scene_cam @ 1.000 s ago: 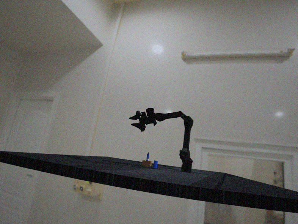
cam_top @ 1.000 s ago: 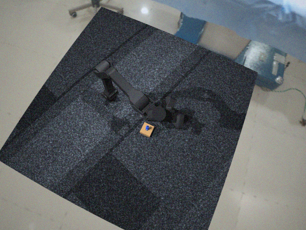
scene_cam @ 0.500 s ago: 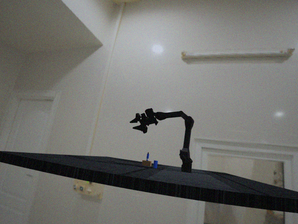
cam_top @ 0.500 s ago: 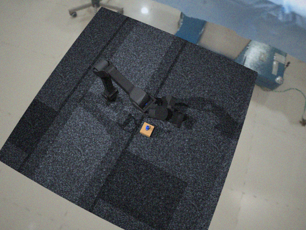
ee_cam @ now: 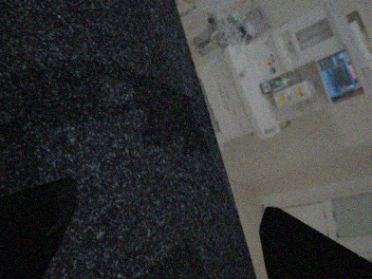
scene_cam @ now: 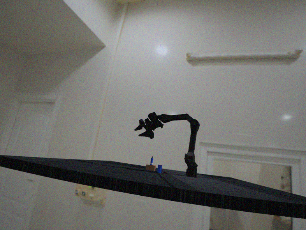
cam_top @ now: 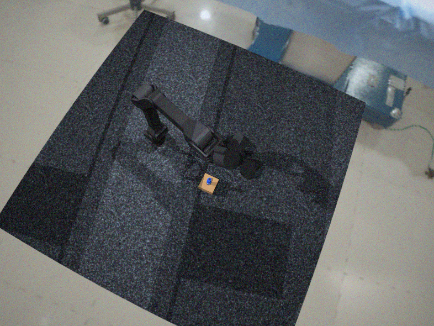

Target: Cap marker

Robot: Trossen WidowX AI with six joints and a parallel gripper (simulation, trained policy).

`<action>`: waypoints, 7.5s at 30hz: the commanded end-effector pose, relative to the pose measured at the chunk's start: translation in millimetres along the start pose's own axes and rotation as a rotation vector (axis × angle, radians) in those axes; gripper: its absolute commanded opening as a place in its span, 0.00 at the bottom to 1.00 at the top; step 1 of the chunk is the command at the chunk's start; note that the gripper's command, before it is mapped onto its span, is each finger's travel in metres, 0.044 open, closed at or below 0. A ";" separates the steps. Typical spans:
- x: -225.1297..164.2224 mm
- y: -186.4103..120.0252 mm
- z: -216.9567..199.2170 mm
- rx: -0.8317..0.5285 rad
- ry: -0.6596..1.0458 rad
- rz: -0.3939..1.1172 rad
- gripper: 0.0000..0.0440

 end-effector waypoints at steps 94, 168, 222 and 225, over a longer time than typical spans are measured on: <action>-52.6 3.8 183.8 0.812 -0.049 0.650 0.73; -46.4 14.9 216.6 0.908 -0.402 0.599 0.11; -108.5 -38.8 80.1 0.757 -0.115 0.700 0.00; -111.5 -34.8 81.8 0.768 -0.105 0.693 0.00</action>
Point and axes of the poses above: the point midway between the two fingers, 35 mm back from their tips, its own y axis out along the fingers, its own z axis across the jaws, x = y × z, the point moved 3 cm from there along -y, back along the fingers, and after that the axes turned 5 degrees about y, right-handed, at the moved point
